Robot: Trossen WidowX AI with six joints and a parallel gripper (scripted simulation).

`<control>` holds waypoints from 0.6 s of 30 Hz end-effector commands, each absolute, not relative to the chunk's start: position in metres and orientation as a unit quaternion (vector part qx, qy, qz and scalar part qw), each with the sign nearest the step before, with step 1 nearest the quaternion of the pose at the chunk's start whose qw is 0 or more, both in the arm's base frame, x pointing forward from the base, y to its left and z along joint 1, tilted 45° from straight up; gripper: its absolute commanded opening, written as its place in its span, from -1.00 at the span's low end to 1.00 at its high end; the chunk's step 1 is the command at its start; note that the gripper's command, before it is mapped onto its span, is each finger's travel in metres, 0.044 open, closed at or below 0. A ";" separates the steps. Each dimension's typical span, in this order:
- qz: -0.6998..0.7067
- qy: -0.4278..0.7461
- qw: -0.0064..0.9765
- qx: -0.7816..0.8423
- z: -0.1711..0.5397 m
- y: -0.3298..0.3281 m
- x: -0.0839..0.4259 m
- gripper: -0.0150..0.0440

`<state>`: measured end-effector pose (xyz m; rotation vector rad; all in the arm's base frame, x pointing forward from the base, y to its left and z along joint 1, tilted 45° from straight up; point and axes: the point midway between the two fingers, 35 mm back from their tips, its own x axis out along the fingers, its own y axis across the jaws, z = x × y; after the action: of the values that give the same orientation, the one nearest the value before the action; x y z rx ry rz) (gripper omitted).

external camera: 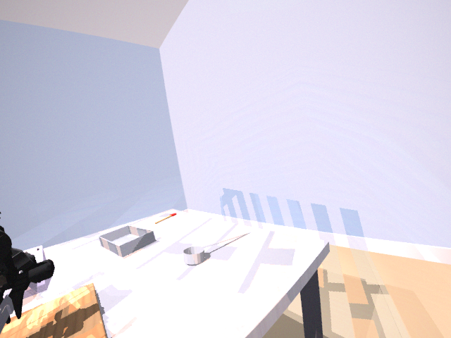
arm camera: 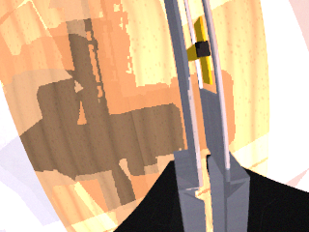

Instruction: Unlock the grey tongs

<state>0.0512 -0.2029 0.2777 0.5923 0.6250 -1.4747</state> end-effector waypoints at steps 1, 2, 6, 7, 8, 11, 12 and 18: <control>-0.649 0.276 0.660 0.259 0.274 -0.207 0.051 -1.00; -0.649 0.276 0.660 0.259 0.273 -0.209 0.050 -1.00; -0.650 0.275 0.660 0.257 0.268 -0.213 0.049 -1.00; -0.650 0.275 0.660 0.257 0.267 -0.214 0.049 -1.00; -0.650 0.275 0.660 0.256 0.266 -0.215 0.048 -1.00; -0.650 0.275 0.661 0.255 0.263 -0.219 0.047 -1.00; -0.650 0.275 0.661 0.255 0.261 -0.220 0.047 -1.00; -0.651 0.274 0.662 0.251 0.255 -0.226 0.044 -1.00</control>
<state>0.0447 -0.2229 0.2576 0.5753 0.6210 -1.4778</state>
